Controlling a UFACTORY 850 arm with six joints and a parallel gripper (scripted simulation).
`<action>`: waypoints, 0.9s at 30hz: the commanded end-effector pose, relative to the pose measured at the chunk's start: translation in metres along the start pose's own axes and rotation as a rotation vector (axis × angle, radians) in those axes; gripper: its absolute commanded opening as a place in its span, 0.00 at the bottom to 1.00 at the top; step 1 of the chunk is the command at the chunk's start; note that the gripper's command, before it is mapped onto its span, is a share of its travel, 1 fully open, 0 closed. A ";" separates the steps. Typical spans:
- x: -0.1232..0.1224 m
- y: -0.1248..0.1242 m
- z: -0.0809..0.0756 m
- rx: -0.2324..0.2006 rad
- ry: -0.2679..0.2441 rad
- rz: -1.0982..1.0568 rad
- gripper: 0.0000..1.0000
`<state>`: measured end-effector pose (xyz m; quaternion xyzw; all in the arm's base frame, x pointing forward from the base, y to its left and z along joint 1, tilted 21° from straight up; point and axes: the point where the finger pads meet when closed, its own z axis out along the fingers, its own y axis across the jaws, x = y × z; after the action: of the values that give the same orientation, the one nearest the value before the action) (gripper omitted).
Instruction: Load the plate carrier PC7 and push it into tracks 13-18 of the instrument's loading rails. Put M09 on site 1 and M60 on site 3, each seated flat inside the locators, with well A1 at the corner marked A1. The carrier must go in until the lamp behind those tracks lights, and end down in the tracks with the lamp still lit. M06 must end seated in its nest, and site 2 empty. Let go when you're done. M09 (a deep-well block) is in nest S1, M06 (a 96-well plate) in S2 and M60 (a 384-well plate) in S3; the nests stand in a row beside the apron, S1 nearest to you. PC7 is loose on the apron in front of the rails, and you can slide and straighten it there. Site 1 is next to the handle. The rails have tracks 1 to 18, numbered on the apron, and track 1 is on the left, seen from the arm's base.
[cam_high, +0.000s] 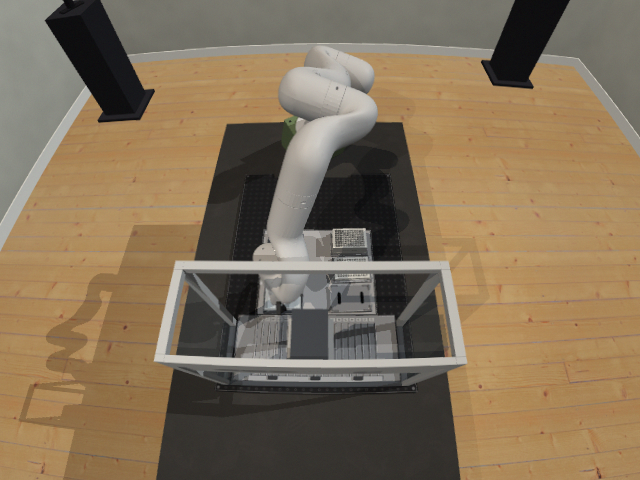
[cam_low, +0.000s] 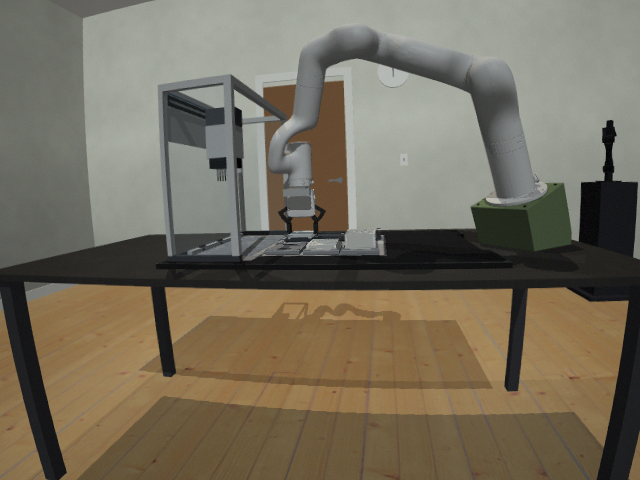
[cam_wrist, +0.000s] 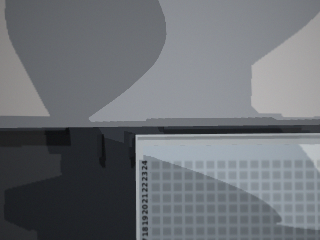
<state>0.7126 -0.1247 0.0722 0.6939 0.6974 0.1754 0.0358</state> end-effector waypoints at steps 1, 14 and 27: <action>0.000 0.001 -0.001 -0.002 0.000 0.000 1.00; 0.000 0.001 -0.017 -0.002 0.000 0.000 1.00; 0.000 0.001 -0.038 -0.002 0.000 0.000 1.00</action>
<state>0.7037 -0.1307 0.1008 0.6939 0.6974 0.1755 0.0359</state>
